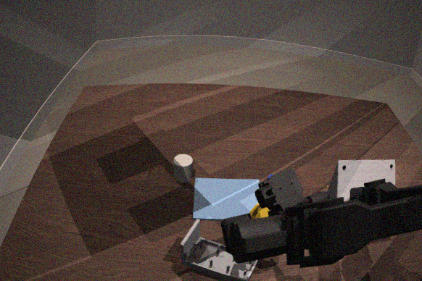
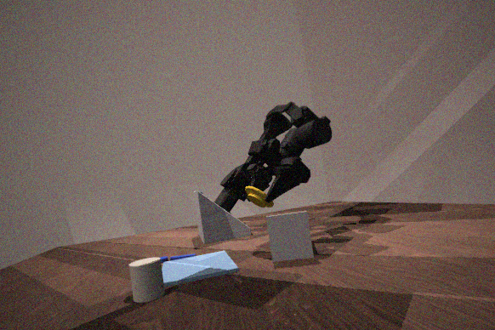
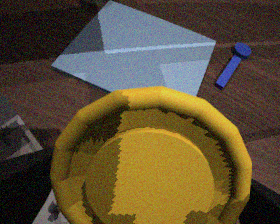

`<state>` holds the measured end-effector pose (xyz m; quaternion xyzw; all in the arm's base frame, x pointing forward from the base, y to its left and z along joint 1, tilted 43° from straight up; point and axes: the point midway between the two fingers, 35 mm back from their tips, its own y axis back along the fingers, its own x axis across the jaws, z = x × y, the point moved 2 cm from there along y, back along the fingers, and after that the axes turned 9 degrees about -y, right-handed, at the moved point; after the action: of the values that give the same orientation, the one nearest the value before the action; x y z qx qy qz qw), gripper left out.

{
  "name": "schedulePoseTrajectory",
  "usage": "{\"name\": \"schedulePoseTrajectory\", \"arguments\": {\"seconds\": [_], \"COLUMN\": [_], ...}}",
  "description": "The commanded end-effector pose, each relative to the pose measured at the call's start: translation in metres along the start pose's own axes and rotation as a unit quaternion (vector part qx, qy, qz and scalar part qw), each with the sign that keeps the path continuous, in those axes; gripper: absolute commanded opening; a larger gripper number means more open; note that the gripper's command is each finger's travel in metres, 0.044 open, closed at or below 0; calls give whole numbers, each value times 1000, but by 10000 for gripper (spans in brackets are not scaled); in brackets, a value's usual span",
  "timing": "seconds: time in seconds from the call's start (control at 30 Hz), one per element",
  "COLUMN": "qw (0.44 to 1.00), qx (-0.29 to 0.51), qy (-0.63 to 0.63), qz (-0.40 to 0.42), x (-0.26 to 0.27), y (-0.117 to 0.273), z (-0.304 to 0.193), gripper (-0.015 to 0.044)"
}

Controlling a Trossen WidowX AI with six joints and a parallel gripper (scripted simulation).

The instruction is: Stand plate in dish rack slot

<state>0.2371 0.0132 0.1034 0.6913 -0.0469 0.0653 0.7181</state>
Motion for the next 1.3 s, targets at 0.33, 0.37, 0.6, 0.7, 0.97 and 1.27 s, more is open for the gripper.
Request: {"name": "schedulePoseTrajectory", "arguments": {"seconds": [0.33, 0.37, 0.6, 0.7, 0.97, 1.27], "qw": [984, 982, 963, 954, 925, 890], "qx": [-110, -117, -161, -178, -217, -248], "qy": [90, 95, 125, 135, 153, 160], "qz": [107, 115, 175, 201, 272, 347], "x": [6, 7, 8, 8, 5, -3], "y": [-14, -14, -15, -15, -11, -5], "z": [-16, -17, -27, -31, -43, -54], "gripper": [0, 0, 0, 0, 0, 0]}}
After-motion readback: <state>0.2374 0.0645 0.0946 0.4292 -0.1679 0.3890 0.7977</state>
